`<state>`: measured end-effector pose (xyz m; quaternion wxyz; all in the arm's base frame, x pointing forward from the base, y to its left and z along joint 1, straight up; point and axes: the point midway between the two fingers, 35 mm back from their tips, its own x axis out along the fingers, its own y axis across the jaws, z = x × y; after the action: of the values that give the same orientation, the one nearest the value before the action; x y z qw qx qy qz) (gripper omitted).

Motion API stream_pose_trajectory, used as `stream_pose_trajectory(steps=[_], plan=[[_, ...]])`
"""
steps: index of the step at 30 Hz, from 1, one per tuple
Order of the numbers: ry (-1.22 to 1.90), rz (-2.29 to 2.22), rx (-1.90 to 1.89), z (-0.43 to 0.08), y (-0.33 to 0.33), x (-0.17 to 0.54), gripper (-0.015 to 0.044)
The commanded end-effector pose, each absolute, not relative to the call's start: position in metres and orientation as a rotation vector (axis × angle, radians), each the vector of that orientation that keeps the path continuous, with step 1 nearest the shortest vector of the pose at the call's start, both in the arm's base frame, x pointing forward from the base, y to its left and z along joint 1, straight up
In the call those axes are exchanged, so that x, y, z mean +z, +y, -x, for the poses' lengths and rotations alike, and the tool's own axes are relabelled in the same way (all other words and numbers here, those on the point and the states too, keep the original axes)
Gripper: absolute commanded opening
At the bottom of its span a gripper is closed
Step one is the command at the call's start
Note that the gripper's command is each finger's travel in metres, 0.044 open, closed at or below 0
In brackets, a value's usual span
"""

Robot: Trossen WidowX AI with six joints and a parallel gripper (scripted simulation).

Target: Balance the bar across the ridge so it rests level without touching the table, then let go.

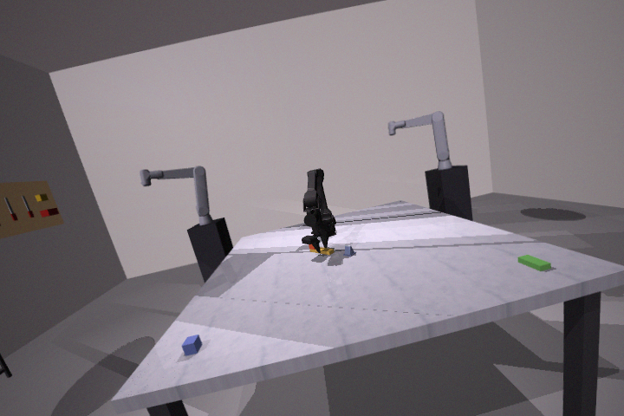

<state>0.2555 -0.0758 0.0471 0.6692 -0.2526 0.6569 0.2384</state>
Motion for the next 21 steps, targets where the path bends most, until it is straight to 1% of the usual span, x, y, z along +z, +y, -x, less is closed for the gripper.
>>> stream_pose_trajectory(steps=[1,8,12,21], plan=[[1.481,0.569,0.538,-0.255,-0.076,0.047,0.0151],[1.481,0.569,0.538,-0.255,-0.076,0.047,0.0104],[1.481,0.569,0.538,-0.256,-0.076,0.053,0.0],[1.481,0.569,0.541,-0.258,-0.076,0.075,0.0]])
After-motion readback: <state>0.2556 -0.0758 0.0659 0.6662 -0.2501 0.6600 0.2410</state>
